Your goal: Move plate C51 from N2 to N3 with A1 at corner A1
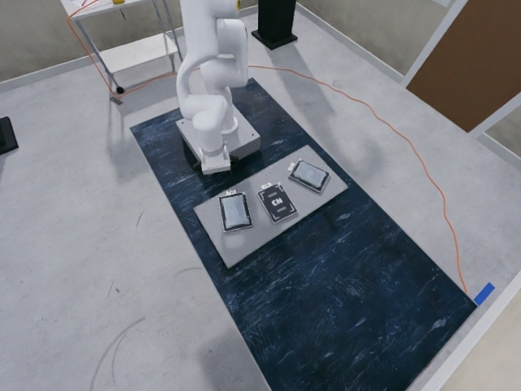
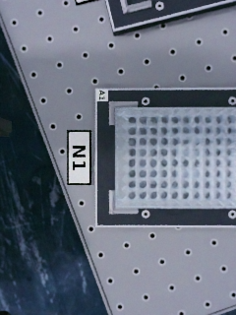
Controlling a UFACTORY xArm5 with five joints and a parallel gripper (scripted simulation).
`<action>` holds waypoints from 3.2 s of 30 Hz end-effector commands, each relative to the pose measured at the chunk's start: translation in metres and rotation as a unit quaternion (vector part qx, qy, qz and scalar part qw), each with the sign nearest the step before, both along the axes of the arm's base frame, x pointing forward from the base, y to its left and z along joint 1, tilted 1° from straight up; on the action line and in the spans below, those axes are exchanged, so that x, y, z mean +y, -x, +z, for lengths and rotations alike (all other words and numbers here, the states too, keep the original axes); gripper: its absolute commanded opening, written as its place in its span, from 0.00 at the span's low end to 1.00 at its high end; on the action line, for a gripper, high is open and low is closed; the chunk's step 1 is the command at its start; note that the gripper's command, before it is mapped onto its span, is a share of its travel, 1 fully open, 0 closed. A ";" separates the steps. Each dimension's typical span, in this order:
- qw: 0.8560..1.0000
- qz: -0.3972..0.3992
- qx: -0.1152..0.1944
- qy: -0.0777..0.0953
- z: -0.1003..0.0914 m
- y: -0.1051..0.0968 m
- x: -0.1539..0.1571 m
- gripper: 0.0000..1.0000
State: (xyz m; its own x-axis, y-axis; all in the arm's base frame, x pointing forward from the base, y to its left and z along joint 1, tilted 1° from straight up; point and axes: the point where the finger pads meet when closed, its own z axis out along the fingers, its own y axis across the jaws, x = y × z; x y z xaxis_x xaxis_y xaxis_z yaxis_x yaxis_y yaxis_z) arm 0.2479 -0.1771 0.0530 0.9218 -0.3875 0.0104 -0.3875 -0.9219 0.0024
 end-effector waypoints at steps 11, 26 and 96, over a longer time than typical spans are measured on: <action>1.000 0.000 -0.001 0.001 0.001 -0.001 -0.001 1.00; 1.000 0.000 -0.001 0.001 0.001 -0.001 -0.001 1.00; 0.923 0.385 0.001 0.003 0.000 -0.071 0.266 1.00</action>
